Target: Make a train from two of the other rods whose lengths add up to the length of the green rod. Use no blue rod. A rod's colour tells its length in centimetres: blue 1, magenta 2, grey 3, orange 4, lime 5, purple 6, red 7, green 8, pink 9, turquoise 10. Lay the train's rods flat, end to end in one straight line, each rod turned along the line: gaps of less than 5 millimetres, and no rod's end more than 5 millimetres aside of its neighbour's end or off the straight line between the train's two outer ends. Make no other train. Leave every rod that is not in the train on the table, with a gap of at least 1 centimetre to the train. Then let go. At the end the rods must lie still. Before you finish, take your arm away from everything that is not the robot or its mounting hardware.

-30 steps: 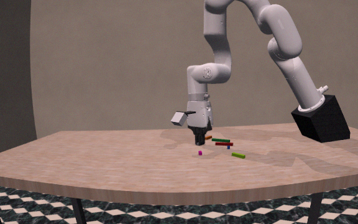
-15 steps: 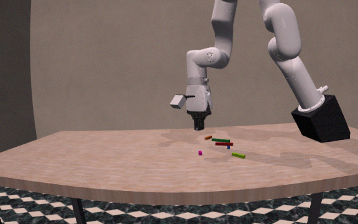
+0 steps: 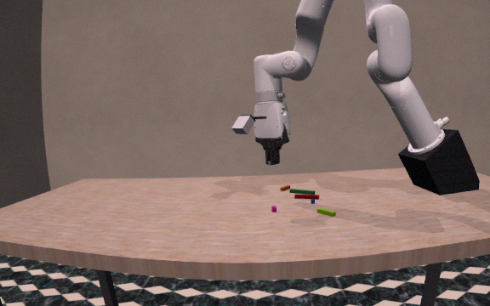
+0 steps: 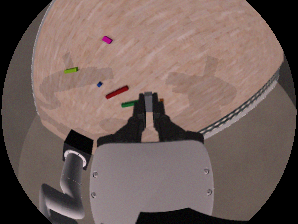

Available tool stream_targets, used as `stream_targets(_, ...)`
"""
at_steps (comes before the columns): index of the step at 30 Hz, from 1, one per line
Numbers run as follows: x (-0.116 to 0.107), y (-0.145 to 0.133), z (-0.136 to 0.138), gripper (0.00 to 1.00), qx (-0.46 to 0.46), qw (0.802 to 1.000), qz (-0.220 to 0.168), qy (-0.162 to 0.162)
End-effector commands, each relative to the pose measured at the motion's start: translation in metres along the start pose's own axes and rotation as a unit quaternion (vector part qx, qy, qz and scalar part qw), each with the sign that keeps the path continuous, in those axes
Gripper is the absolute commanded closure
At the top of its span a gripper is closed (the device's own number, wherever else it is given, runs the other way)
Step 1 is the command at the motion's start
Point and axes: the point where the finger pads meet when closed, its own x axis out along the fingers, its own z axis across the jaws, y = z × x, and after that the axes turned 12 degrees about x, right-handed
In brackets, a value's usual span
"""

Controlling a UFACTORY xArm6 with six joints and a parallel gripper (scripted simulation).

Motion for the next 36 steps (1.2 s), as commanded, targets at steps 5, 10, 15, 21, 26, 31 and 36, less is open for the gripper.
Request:
stream_targets(5,0.000,0.015,-0.057,0.96,-0.065,0.998,-0.004,0.001)
stream_targets(10,-0.001,0.020,-0.093,0.96,-0.107,0.994,-0.002,0.000)
stream_targets(15,-0.002,0.022,-0.114,0.96,-0.131,0.991,0.001,-0.002)
stream_targets(21,-0.002,0.022,-0.114,0.96,-0.131,0.991,0.001,-0.002)
stream_targets(26,-0.002,0.022,-0.114,0.96,-0.131,0.991,0.001,-0.002)
stream_targets(31,0.000,0.022,-0.114,0.96,-0.131,0.991,0.001,-0.002)
stream_targets(36,0.012,0.022,-0.114,0.96,-0.131,0.991,0.001,-0.002)
